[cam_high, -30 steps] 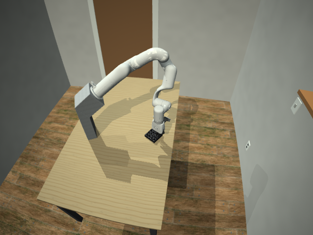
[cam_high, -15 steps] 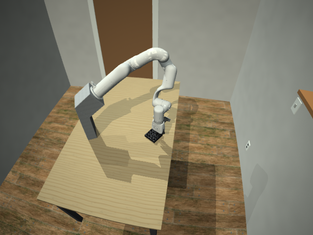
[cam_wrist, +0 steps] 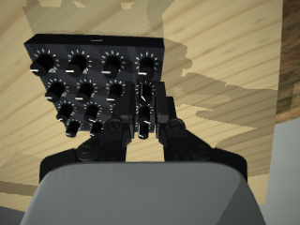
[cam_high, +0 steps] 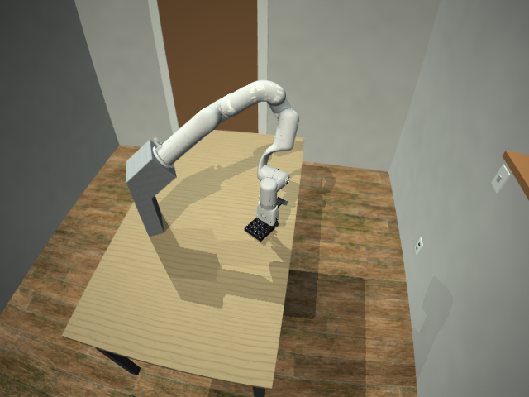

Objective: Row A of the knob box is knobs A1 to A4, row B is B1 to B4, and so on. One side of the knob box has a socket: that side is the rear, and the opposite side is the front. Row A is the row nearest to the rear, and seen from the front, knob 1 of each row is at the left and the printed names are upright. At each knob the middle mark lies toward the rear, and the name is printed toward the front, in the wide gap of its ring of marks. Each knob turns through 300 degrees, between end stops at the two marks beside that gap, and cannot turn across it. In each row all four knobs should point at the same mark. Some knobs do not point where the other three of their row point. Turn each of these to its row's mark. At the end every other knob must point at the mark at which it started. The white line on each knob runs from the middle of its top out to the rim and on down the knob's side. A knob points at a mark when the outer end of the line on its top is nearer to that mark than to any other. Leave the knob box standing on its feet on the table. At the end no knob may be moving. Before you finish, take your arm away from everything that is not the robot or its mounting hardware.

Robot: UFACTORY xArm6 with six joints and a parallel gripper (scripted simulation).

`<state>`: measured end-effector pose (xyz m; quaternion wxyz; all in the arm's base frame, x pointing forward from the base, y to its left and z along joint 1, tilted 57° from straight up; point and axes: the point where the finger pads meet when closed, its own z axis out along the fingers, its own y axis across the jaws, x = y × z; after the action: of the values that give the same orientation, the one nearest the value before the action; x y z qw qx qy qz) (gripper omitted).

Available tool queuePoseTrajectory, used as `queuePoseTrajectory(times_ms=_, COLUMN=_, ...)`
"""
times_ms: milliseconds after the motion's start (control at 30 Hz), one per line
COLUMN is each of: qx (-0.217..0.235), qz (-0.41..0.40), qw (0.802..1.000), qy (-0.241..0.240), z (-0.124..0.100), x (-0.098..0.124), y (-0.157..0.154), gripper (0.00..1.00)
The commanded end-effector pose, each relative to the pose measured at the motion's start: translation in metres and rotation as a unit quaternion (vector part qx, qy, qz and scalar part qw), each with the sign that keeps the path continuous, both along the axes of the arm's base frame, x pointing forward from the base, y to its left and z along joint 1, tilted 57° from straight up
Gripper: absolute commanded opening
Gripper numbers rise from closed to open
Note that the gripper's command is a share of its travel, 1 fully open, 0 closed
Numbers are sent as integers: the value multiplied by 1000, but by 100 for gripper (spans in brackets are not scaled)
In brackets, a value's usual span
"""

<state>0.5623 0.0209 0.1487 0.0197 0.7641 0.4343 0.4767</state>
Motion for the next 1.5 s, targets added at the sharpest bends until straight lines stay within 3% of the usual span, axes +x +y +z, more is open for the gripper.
queuePoseTrajectory(times_ms=0, qx=0, qz=-1, qw=1000, qy=-1, z=2, x=-1, y=-1, gripper=19)
queuePoseTrajectory(times_ms=567, qx=0, qz=-1, qw=1000, qy=-1, z=20, x=-26, y=-14, gripper=19)
queuePoseTrajectory(times_ms=1267, qx=2, qz=-2, qw=1000, qy=0, z=20, x=-27, y=-14, gripper=19)
queuePoseTrajectory(times_ms=1467, qx=30, qz=-23, qw=999, qy=15, z=21, x=-27, y=-14, gripper=19)
